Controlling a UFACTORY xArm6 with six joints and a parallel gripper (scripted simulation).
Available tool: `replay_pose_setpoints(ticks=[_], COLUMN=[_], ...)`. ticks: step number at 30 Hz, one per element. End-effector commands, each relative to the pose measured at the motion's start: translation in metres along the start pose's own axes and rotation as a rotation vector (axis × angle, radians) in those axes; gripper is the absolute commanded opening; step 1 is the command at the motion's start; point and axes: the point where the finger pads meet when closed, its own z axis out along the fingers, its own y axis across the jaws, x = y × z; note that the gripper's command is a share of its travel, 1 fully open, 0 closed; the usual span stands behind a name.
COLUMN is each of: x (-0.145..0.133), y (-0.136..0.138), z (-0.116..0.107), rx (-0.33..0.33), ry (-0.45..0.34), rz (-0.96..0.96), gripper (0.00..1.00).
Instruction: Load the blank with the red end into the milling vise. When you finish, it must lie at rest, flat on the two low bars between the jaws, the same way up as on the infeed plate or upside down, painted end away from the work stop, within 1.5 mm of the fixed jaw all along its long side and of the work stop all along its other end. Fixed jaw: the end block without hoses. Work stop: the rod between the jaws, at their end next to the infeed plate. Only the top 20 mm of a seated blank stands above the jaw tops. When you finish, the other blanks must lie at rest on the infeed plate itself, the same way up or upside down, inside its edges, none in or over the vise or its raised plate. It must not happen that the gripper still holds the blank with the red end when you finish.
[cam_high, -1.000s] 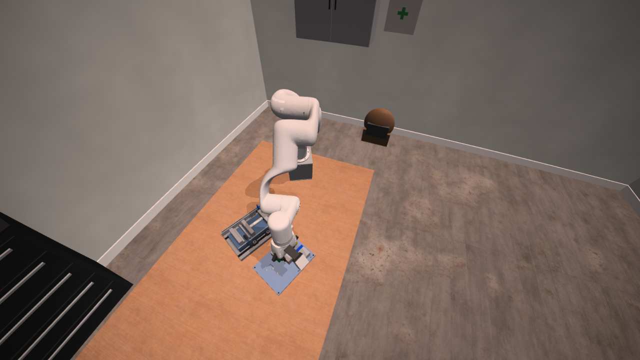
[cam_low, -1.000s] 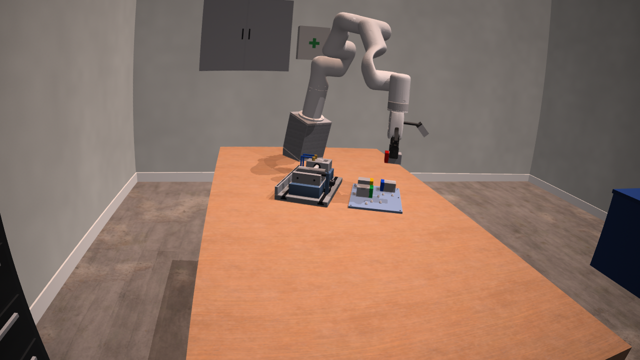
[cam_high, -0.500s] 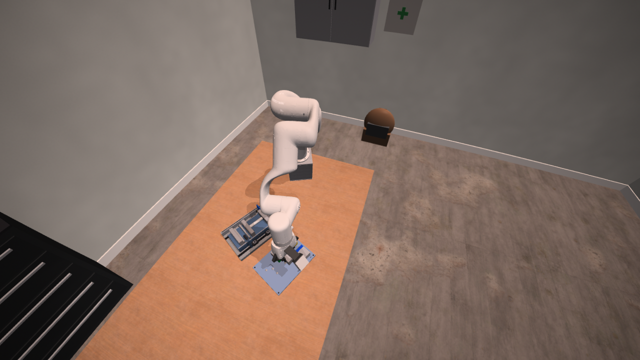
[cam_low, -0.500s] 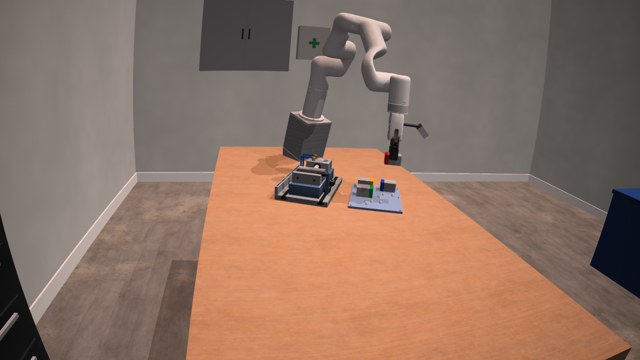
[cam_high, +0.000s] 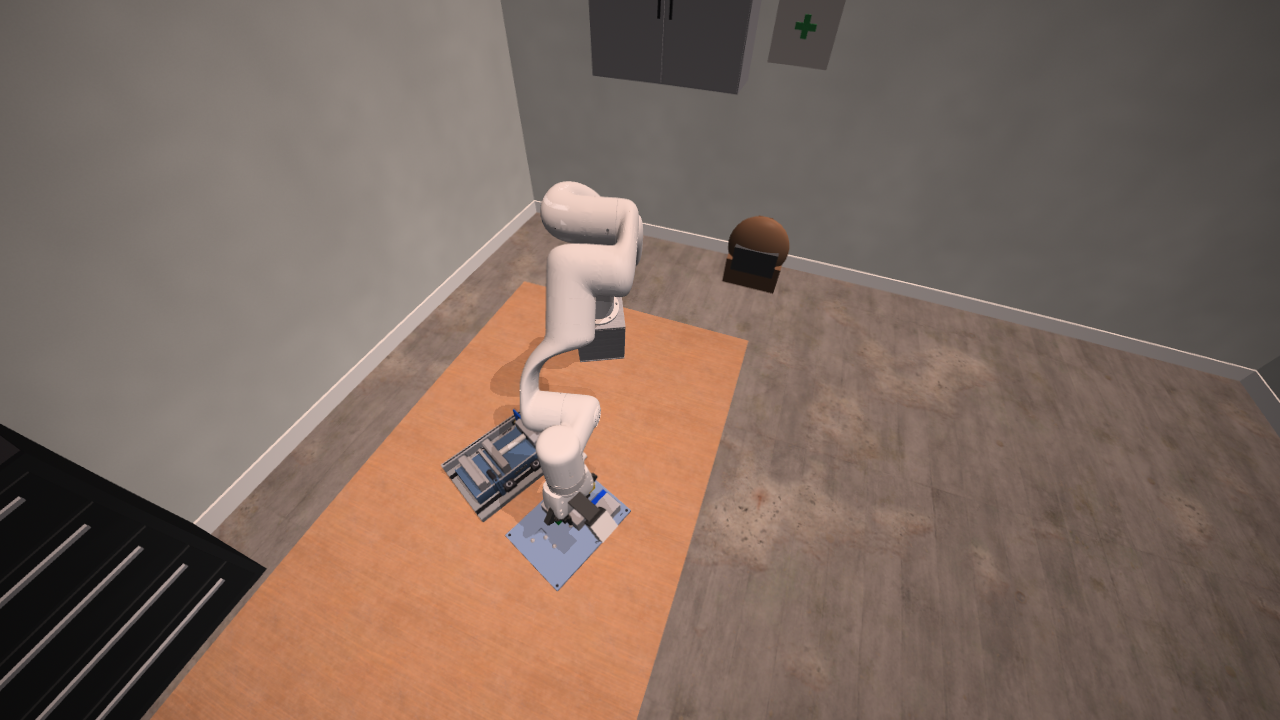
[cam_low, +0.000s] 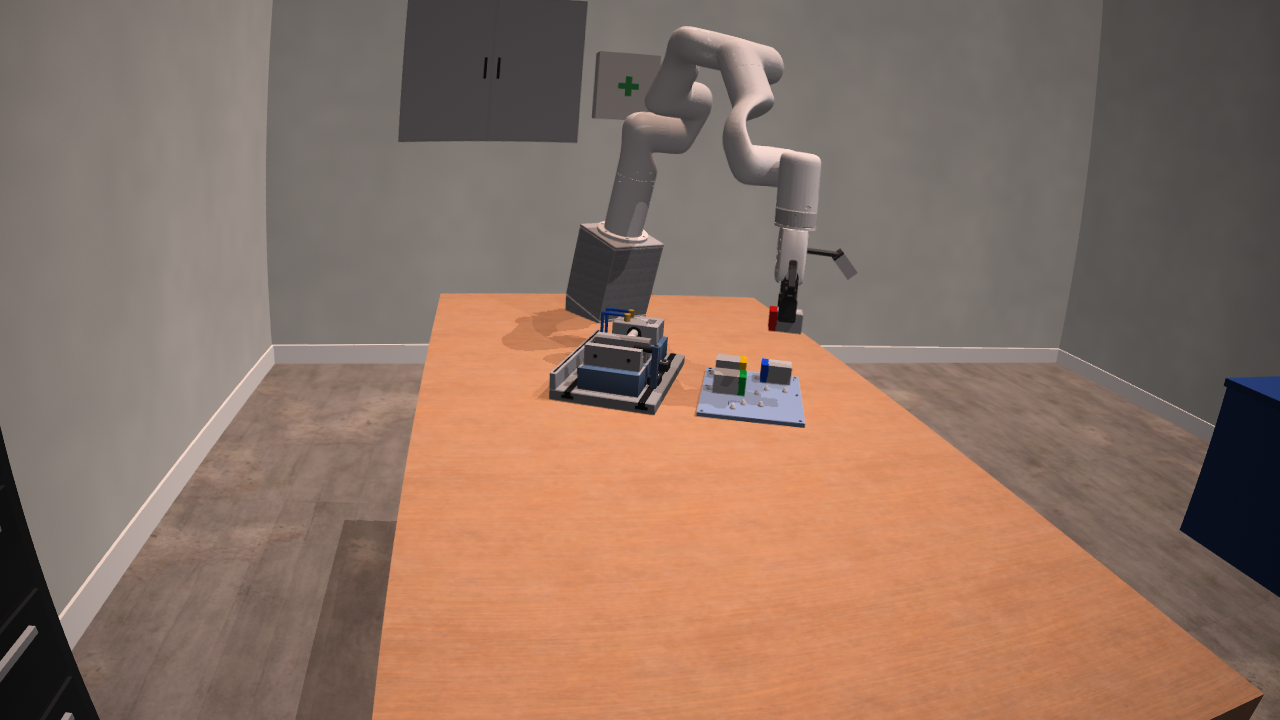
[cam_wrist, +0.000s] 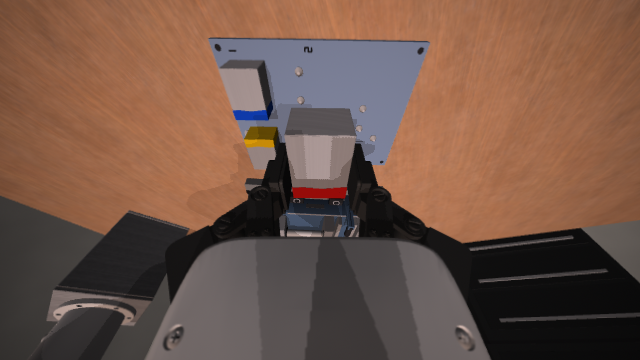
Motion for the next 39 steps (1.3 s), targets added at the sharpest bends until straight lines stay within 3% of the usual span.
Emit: replay_pose_setpoints(ticks=[1,39], x=[0.0013,0.0014], y=[0.0016,0.0017], z=[-0.0018,0.0013], rx=[-0.004,-0.004], ry=[0.003,0.003], rz=[0.000,0.030], gripper=[0.00,0.00])
